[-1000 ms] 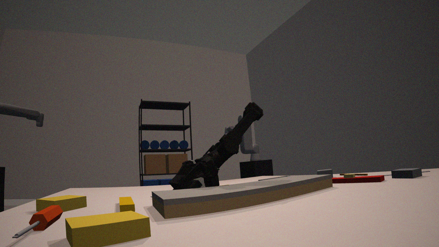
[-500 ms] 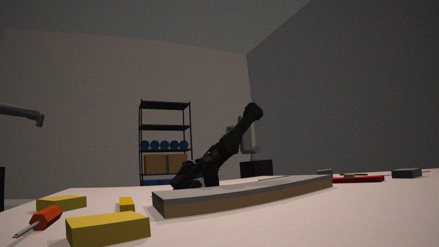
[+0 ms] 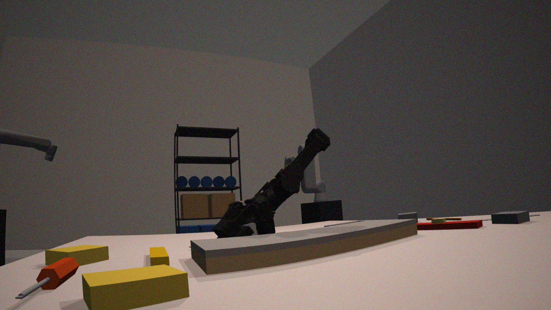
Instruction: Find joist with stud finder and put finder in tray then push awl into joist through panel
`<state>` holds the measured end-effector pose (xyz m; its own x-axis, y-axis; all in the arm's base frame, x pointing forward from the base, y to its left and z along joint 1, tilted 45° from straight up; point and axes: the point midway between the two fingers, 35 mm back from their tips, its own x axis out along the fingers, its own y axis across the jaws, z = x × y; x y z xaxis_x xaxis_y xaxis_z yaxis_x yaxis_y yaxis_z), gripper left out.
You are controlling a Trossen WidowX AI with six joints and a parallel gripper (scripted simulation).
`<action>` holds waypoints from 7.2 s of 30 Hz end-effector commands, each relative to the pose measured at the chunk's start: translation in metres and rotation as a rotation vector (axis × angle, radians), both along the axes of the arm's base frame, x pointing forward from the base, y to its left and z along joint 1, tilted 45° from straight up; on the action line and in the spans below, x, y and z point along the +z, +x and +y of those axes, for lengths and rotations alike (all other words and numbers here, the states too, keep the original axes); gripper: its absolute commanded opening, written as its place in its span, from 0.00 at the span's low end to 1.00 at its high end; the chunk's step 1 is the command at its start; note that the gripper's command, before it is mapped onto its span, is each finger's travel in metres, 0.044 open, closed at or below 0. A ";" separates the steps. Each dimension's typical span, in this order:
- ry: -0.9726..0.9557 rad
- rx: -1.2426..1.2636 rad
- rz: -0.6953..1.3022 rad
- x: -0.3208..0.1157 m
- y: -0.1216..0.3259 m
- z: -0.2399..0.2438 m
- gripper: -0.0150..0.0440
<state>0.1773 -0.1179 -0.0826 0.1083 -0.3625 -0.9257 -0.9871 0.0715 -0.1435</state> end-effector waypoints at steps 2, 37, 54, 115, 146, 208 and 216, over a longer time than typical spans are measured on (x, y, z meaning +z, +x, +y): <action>0.014 0.010 -0.002 -0.001 0.001 0.003 0.90; 0.014 0.010 -0.002 -0.001 0.001 0.003 0.90; 0.009 0.006 -0.001 0.000 0.001 0.002 0.90; 0.000 0.000 0.000 0.022 -0.002 0.008 1.00; 1.028 -1.126 -0.023 0.025 -0.012 -0.015 1.00; 1.319 -1.499 0.004 -0.010 0.003 0.012 0.74; 1.319 -1.499 0.004 -0.010 0.003 0.012 0.65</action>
<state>0.1794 -0.1059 -0.0924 0.4173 0.6345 -0.6505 -0.0547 0.7321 0.6790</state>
